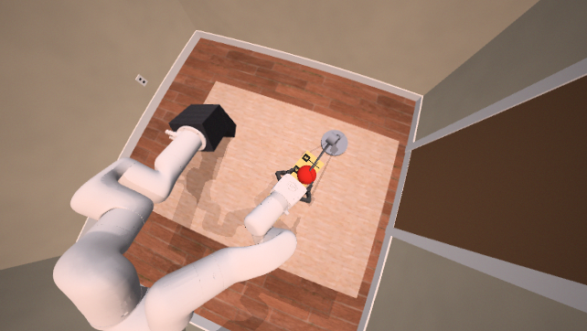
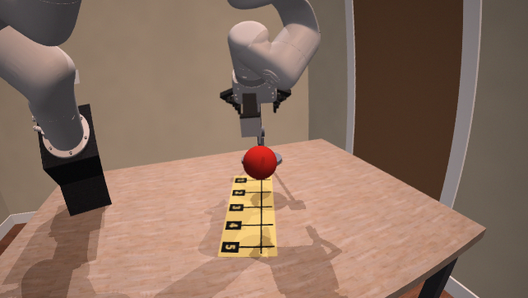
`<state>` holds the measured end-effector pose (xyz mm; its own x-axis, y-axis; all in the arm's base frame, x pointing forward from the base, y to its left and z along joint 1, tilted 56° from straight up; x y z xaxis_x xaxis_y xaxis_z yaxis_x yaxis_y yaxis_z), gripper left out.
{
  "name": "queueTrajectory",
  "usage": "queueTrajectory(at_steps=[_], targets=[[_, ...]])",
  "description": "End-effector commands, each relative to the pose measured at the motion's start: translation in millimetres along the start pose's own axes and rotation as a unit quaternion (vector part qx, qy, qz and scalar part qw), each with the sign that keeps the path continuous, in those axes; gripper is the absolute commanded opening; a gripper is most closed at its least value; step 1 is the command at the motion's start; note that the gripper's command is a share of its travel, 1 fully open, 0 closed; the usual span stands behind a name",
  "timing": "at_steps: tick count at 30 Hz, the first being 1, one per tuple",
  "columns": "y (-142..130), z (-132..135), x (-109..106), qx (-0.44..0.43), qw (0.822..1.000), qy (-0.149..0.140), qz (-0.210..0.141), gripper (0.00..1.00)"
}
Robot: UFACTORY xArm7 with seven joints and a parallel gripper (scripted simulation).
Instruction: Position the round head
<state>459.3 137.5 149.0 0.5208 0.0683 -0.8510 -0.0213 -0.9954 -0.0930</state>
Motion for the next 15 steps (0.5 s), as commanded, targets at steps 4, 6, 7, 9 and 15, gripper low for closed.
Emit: queueTrajectory(at_steps=[4, 6, 7, 9, 15], targets=[[-3, 0, -12, -0.002, 1.000, 0.000, 0.006, 1.00], [-4, 0, -13, -0.002, 1.000, 0.000, 0.005, 1.00], [-4, 0, -14, -0.002, 1.000, 0.000, 0.004, 1.00], [-4, -1, -16, -0.002, 1.000, 0.000, 0.002, 1.00], [-4, -1, -19, -0.002, 1.000, 0.000, 0.000, 1.00]])
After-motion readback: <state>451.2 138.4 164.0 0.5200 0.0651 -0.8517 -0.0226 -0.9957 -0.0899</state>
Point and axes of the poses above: the point where the finger pads meet when closed, its own x axis out along the fingers, its own z axis across the jaws, y = z × x, the point moved 3 cm from there along -x, back along the fingers, and after that the axes turned 6 degrees about x, right-handed, at the moved point
